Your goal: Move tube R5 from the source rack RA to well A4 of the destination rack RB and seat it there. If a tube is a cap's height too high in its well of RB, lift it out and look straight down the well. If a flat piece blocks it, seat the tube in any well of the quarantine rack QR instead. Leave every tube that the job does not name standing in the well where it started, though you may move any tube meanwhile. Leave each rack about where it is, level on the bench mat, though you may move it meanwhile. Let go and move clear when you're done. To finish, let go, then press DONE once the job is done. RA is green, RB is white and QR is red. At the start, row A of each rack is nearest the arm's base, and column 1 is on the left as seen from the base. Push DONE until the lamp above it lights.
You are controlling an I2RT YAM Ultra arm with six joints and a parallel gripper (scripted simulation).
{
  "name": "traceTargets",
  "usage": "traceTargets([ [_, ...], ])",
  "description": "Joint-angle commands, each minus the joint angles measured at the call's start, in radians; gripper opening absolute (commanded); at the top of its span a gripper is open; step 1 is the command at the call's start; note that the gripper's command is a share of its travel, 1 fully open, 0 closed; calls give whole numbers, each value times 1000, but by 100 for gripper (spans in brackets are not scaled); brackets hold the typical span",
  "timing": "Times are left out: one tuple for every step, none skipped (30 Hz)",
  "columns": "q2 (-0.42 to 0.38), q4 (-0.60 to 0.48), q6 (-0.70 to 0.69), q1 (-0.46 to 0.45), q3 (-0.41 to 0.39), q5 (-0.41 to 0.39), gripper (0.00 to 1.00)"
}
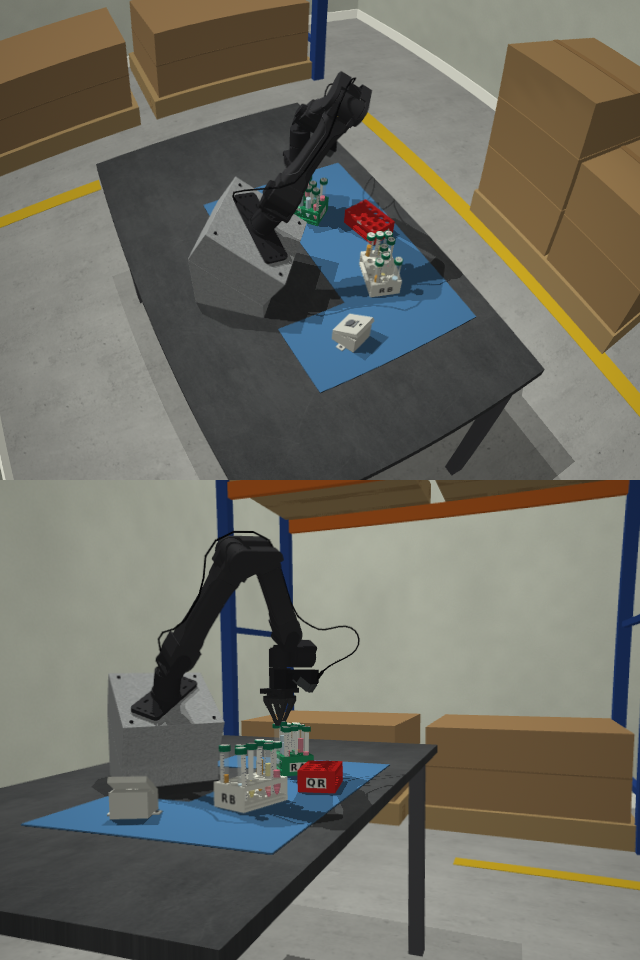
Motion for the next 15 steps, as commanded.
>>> traceTargets([
  [-41, -34, 22, 31, 31, 12, 0],
  [-44, -38, 24, 33, 32, 12, 0],
  [-46, -43, 26, 35, 33, 12, 0],
  [-48, -47, 28, 37, 34, 12, 0],
  [-50, -52, 30, 39, 36, 12, 0],
  [-53, -56, 32, 40, 37, 12, 0],
  [-55, -61, 35, 42, 38, 11, 0],
  [-57, -65, 37, 44, 39, 11, 0],
  [-59, -70, 39, 46, 41, 11, 0],
  [-59, -70, 39, 46, 41, 11, 0],
  [-59, -70, 39, 46, 41, 11, 0],
  [-62, -75, 41, 48, 42, 11, 0],
  [-64, -80, 43, 50, 44, 11, 0],
  [-66, -84, 45, 51, 45, 10, 0],
  [-68, -88, 47, 53, 47, 10, 0],
])
